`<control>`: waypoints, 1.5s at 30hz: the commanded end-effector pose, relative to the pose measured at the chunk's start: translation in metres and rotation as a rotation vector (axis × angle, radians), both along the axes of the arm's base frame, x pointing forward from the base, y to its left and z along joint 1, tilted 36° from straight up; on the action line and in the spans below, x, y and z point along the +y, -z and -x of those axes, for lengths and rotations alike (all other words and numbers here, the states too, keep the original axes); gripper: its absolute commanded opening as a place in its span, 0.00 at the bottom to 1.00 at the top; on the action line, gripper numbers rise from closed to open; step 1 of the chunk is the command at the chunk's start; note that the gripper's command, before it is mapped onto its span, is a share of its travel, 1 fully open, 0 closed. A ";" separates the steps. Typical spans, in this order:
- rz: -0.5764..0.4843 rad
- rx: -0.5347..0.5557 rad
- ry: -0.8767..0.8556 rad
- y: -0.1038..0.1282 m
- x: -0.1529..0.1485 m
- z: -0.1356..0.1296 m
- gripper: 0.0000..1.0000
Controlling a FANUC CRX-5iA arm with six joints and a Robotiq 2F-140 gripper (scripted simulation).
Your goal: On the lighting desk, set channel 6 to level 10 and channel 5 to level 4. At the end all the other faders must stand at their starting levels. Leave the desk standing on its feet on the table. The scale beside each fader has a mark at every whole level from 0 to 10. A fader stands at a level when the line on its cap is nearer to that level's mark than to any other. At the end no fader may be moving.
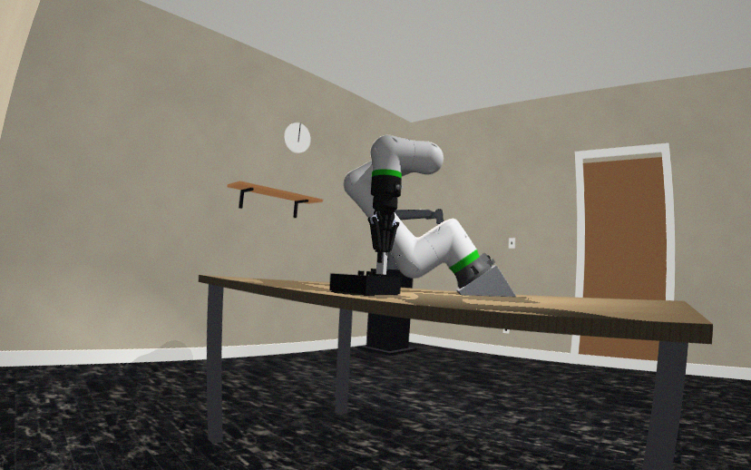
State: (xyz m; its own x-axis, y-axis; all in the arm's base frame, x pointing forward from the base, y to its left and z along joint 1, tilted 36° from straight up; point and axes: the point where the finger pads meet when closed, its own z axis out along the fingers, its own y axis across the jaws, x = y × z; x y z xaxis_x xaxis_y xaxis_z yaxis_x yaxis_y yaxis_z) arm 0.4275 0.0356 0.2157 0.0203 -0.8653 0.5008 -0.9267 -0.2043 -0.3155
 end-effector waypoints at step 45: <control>0.000 0.000 0.000 -0.016 0.016 0.009 0.00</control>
